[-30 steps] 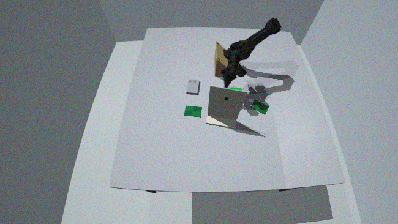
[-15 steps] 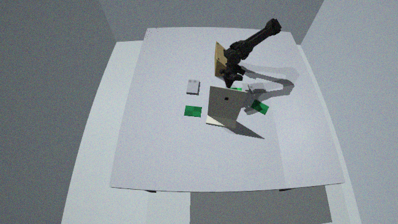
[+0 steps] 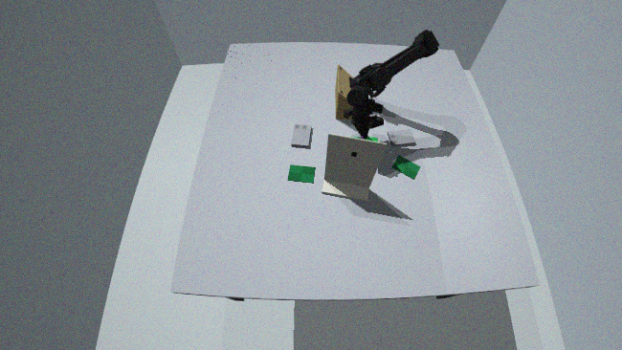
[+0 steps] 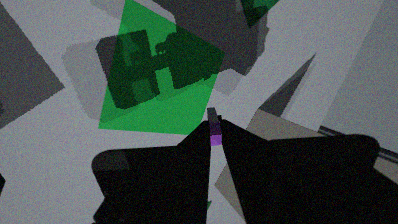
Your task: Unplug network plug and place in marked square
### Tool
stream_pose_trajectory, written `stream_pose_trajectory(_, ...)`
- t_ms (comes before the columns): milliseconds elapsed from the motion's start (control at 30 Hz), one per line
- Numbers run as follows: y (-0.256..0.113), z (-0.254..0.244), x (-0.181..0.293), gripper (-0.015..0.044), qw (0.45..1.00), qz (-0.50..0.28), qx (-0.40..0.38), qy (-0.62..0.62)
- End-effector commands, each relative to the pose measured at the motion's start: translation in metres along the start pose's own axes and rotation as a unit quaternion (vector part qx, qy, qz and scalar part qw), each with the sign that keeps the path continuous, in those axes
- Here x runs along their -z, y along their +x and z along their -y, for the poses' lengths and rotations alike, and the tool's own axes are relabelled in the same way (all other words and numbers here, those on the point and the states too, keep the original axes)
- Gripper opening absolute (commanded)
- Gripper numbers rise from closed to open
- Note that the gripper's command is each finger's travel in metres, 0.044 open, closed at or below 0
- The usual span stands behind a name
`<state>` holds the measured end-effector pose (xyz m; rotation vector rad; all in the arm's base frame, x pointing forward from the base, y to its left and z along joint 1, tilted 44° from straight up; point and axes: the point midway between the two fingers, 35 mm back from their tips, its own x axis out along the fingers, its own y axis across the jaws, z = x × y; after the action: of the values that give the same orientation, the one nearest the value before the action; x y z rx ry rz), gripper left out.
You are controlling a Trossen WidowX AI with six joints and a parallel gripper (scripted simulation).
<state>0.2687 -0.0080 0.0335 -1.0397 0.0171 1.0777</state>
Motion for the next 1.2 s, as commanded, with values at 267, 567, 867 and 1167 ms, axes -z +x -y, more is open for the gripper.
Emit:
stream_pose_trajectory(267, 0.001, 0.002, -0.013, 0.0000, 0.997, 0.063, 0.024, -0.023)
stream_pose_trajectory(567, 0.008, -0.002, -0.011, 0.0000, 0.998, 0.063, 0.022, -0.023)
stream_pose_trajectory(867, 0.015, -0.007, -0.010, 0.0000, 0.998, 0.062, 0.021, -0.023)
stream_pose_trajectory(1167, 0.021, -0.011, -0.010, 0.0000, 0.998, 0.061, 0.020, -0.023)
